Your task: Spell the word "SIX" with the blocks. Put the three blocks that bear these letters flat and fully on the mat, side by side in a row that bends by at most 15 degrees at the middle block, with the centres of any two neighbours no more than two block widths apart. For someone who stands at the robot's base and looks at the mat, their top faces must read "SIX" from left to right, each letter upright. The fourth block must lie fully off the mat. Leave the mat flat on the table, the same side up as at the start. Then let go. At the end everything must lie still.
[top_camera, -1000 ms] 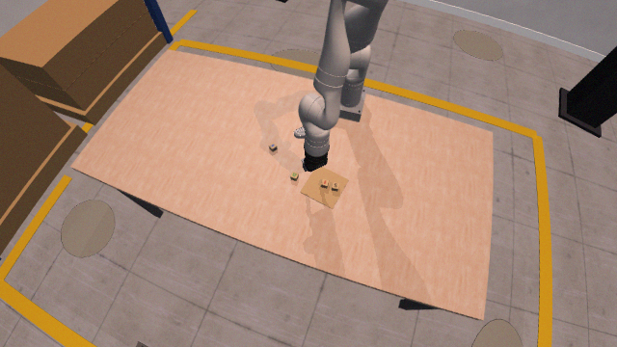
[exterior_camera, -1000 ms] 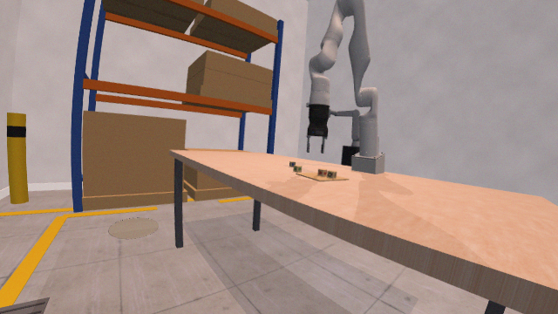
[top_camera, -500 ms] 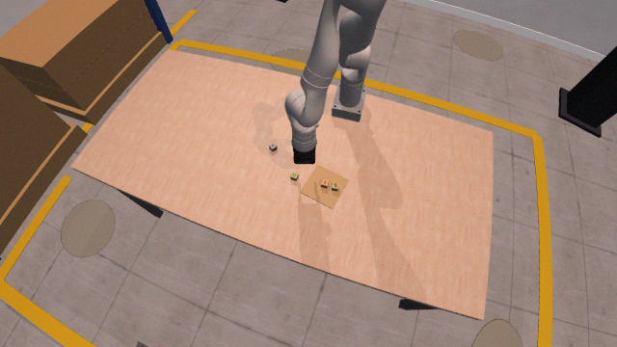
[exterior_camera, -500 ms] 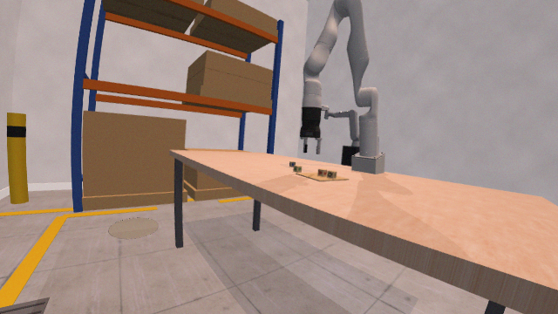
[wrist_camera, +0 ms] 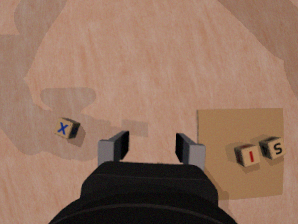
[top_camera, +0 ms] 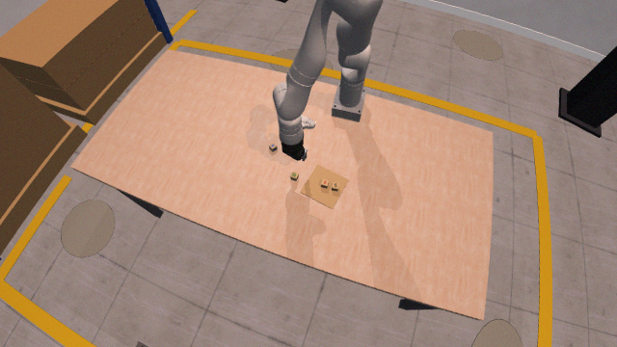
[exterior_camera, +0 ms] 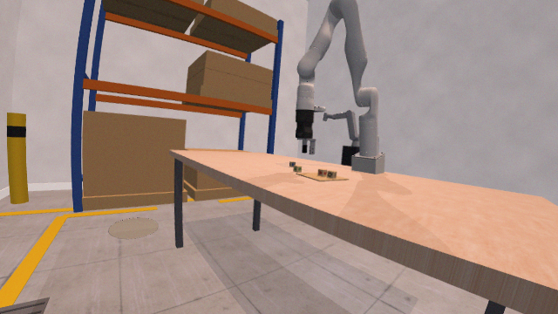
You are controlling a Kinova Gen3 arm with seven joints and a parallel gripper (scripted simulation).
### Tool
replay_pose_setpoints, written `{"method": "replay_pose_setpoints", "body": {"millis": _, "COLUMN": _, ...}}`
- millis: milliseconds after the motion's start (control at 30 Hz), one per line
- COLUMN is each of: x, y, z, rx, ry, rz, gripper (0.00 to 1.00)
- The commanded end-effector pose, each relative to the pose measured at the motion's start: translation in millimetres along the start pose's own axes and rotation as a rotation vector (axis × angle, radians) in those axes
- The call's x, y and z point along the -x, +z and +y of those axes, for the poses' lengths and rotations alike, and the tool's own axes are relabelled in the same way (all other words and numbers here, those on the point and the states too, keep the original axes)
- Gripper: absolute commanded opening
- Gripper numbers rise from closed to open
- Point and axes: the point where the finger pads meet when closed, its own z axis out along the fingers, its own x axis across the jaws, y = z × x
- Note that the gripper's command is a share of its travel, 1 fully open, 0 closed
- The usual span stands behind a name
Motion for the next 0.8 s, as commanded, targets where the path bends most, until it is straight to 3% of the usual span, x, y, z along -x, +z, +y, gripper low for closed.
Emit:
{"method": "replay_pose_setpoints", "body": {"millis": 0, "x": 11, "y": 1.5, "z": -2, "rx": -0.004, "ry": 0.099, "rz": -0.005, "gripper": 1.0}}
{"method": "replay_pose_setpoints", "body": {"millis": 367, "x": 39, "y": 2.9, "z": -5, "rx": -0.004, "ry": 0.579, "rz": 0.005, "gripper": 1.0}}
{"method": "replay_pose_setpoints", "body": {"millis": 433, "x": 39, "y": 2.9, "z": -5, "rx": -0.004, "ry": 0.579, "rz": 0.005, "gripper": 1.0}}
{"method": "replay_pose_setpoints", "body": {"millis": 767, "x": 64, "y": 2.4, "z": -6, "rx": 0.0, "ry": 0.979, "rz": 0.017, "gripper": 1.0}}
